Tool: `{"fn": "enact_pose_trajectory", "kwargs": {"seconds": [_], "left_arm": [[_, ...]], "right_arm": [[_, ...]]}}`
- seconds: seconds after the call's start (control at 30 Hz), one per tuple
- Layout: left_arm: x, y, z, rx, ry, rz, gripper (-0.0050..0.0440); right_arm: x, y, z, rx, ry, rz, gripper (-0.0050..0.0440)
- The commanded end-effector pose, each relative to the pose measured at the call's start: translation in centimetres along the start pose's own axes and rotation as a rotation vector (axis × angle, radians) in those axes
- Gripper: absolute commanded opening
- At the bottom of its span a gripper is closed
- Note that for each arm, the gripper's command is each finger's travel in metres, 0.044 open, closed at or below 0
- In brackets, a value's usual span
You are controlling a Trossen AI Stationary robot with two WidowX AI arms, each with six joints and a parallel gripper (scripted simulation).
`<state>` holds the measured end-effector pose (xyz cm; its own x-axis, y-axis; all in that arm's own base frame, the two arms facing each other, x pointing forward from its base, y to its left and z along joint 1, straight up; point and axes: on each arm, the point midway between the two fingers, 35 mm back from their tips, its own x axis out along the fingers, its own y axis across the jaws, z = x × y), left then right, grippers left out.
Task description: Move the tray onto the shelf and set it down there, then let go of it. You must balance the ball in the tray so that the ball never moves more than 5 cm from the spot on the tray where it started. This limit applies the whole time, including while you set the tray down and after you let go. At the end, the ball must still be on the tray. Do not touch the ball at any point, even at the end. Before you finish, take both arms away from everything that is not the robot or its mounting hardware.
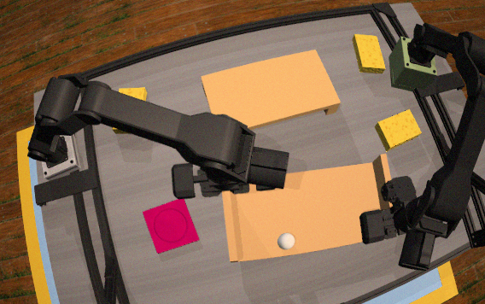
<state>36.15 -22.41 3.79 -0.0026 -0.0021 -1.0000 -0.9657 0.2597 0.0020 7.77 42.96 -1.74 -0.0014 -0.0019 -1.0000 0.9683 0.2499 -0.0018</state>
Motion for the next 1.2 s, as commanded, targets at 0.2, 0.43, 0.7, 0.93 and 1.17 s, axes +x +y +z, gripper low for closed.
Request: {"fn": "enact_pose_trajectory", "kwargs": {"seconds": [0.2,0.43,0.7,0.93,1.17], "left_arm": [[-0.7,0.0,-0.2,0.001,0.015,-0.003,0.002],[-1.2,0.0,-0.2,0.001,0.015,-0.003,0.002],[-1.2,0.0,-0.2,0.001,0.015,-0.003,0.002],[-1.7,0.0,-0.2,0.001,0.015,-0.003,0.002],[-1.8,0.0,-0.2,0.001,0.012,-0.003,0.002]], "right_arm": [[-1.1,0.0,-0.2,0.001,0.02,0.001,0.002],[-1.5,0.0,-0.2,0.001,0.02,0.001,0.002],[-1.7,0.0,-0.2,0.001,0.02,0.001,0.002],[-2.1,0.0,-0.2,0.001,0.02,0.001,0.002],[-2.3,0.0,-0.2,0.001,0.017,0.001,0.002]]}}
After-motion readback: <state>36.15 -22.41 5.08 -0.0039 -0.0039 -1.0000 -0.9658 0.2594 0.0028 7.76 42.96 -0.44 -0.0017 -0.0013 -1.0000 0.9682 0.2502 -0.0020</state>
